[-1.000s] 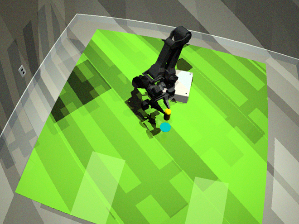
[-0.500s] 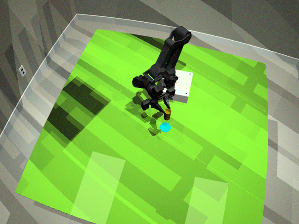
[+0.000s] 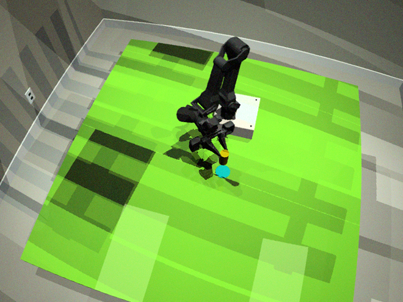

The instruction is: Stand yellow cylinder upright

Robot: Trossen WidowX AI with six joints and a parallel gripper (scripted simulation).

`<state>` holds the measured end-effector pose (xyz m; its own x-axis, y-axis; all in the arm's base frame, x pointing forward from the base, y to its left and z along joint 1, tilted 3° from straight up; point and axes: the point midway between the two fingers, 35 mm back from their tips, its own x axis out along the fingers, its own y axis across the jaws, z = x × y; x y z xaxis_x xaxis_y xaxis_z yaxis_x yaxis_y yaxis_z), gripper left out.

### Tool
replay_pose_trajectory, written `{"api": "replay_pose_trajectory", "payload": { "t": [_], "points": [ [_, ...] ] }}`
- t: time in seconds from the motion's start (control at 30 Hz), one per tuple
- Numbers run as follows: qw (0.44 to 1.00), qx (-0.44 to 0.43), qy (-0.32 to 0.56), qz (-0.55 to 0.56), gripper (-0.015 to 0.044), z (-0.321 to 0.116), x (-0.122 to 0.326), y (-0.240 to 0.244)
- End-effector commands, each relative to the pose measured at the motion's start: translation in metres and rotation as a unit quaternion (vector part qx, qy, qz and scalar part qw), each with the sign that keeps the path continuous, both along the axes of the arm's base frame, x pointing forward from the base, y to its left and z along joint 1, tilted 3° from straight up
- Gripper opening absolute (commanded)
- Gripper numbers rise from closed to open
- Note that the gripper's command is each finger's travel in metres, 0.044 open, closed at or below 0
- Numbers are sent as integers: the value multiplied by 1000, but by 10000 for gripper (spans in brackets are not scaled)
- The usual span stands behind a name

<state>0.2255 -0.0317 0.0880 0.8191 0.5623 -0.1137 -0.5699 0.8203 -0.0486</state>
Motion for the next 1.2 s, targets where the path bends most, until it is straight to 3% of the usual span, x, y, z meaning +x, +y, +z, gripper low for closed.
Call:
{"api": "replay_pose_trajectory", "payload": {
  "t": [0.0,1.17],
  "points": [
    [1000,-1,-2,2,105,-7,0,-1],
    [1000,0,-1,2,105,-58,-1,-1]
  ]
}}
